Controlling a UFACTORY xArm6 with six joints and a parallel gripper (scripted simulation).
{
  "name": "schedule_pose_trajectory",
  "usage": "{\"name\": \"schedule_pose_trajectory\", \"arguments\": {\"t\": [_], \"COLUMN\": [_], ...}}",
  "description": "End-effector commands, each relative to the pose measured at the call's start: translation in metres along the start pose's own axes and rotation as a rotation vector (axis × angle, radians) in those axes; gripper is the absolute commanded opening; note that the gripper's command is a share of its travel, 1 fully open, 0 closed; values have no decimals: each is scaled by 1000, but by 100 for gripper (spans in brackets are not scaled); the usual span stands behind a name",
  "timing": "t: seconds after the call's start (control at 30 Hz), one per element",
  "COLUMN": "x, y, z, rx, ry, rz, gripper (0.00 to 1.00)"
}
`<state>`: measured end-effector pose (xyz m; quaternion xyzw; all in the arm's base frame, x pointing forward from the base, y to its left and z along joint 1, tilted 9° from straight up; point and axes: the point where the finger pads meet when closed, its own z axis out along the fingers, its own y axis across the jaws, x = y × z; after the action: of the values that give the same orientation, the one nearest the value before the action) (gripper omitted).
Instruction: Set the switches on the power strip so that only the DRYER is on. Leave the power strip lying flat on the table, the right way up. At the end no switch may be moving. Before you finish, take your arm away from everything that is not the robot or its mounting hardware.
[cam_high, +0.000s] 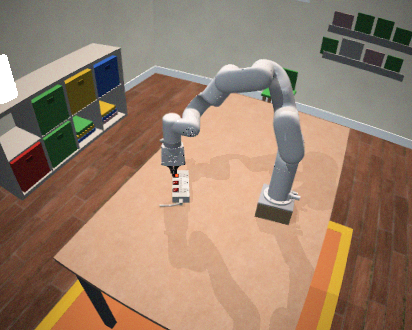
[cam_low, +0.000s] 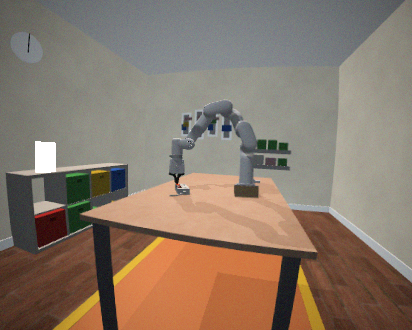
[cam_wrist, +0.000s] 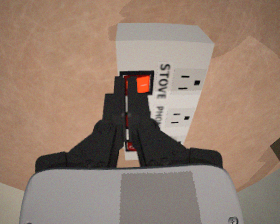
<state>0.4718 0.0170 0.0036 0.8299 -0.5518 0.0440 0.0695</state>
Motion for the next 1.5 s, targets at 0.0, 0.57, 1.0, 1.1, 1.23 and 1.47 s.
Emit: {"name": "schedule_pose_trajectory", "arguments": {"t": [0.0,0.57,1.0,1.1,1.23,1.47], "x": [1,1,1,1,1,1], "y": [-2,-2,-2,-2,-2,-2], "z": [-2,3,6,7,7,7], "rx": [4,4,4,4,4,4], "ry": [1,1,1,1,1,1], "rz": [0,0,0,0,0,0], "gripper": [0,0,0,0,0,0]}}
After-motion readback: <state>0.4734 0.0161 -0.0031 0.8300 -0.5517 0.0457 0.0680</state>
